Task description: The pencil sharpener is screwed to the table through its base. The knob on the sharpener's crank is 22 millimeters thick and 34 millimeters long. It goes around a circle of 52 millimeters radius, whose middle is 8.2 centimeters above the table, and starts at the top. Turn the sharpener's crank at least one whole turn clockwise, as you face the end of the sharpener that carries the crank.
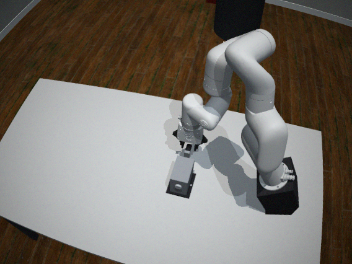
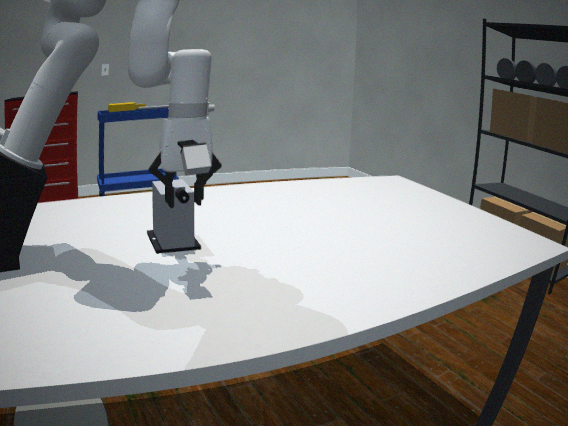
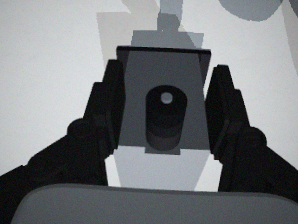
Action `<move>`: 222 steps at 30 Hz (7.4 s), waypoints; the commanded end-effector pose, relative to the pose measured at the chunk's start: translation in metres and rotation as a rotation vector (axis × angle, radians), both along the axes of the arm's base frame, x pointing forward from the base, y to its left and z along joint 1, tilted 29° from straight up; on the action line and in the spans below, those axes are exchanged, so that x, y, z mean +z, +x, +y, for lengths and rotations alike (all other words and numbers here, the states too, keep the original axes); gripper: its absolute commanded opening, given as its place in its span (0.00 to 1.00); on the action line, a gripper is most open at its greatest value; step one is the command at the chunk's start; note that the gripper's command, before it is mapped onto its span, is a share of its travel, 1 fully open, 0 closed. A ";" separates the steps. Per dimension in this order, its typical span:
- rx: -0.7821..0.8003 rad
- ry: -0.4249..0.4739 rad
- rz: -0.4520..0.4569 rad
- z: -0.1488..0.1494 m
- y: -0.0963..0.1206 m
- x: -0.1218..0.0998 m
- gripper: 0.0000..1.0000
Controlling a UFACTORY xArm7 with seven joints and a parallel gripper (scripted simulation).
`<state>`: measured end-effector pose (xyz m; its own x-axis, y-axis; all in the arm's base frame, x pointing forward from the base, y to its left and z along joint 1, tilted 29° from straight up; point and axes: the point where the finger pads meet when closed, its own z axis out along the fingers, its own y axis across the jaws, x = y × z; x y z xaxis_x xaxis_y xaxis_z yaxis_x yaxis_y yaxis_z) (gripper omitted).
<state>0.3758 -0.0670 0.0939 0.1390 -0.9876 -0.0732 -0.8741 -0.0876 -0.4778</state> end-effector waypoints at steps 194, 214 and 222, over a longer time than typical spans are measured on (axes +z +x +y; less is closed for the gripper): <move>0.000 0.002 -0.003 0.015 0.077 -0.065 0.00; 0.000 0.002 -0.003 0.014 0.056 -0.093 0.00; 0.000 0.002 -0.003 0.014 0.055 -0.093 0.00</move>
<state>0.4310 -0.0521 0.0007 0.1401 -0.9872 -0.0757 -0.8731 -0.0871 -0.4797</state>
